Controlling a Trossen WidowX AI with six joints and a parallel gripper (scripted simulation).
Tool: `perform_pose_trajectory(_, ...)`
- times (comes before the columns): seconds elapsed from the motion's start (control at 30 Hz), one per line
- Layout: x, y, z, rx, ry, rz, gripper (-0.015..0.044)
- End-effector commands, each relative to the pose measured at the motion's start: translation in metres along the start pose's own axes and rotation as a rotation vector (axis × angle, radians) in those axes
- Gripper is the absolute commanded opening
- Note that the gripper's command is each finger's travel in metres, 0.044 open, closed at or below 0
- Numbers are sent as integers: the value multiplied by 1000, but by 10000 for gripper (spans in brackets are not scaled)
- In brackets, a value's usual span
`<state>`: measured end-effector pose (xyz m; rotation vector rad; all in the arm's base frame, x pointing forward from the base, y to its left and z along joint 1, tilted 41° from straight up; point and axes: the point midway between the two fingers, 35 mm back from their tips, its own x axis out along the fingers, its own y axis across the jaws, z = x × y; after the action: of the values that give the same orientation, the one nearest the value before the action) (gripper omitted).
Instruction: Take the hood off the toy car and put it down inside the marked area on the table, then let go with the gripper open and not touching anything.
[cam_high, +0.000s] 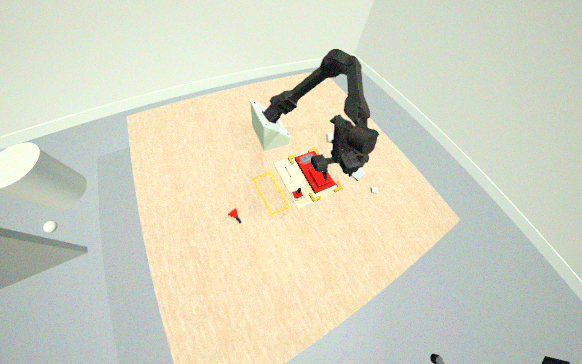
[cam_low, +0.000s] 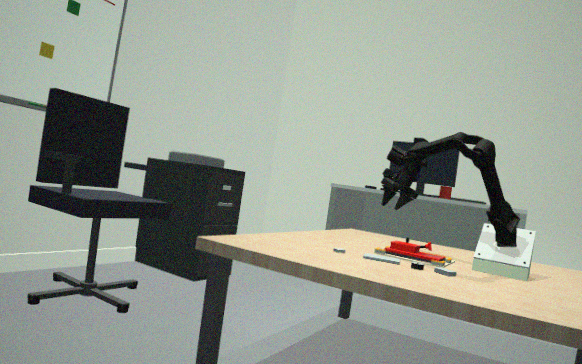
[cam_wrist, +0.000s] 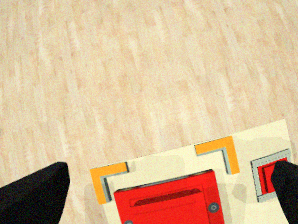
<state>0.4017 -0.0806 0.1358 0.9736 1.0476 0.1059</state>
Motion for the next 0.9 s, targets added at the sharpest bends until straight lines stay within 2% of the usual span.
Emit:
perform_pose_trajectory(0.0, 20, -6, -48, -118, 187, -44, 440)
perform_pose_trajectory(0.2, 28, -11, -101, -253, 388, -56, 440)
perform_pose_trajectory(0.87, 34, -10, -101, -257, 394, -56, 440)
